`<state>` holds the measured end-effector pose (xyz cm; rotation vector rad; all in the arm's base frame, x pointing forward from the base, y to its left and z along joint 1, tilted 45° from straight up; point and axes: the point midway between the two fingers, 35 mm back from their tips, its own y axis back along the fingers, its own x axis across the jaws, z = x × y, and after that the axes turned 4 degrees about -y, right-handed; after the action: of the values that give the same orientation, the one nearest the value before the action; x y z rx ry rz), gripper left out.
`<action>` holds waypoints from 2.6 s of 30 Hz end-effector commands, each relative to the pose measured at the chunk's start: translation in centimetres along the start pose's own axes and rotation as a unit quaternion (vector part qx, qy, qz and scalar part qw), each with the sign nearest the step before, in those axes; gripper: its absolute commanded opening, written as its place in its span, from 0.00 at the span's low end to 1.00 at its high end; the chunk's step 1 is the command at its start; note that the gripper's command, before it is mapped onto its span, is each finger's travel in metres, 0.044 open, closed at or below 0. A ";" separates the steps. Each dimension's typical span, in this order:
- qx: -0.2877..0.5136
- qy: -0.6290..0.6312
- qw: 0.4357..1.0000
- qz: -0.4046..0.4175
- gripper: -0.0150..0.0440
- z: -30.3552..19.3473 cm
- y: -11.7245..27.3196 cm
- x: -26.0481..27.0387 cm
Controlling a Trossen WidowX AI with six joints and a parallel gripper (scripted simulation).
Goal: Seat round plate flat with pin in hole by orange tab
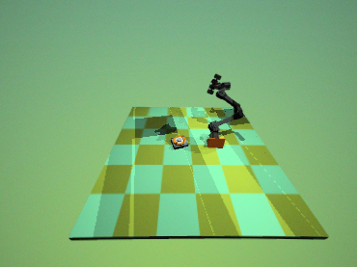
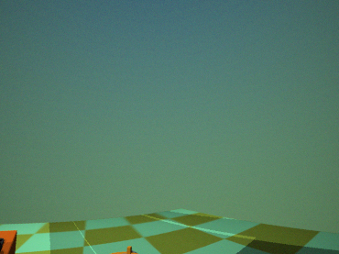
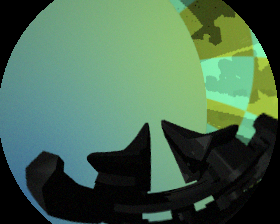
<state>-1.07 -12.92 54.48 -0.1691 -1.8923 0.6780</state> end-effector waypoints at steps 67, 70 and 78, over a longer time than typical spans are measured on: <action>0.587 0.774 -0.082 -0.223 0.25 -22.0 34.1 -52.4; 0.586 0.775 -0.083 -0.223 0.25 -21.7 34.0 -52.9; 0.586 0.774 -0.083 -0.223 0.25 -21.2 34.6 -52.9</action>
<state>33.82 1.52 -0.28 0.6239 1.4105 0.6023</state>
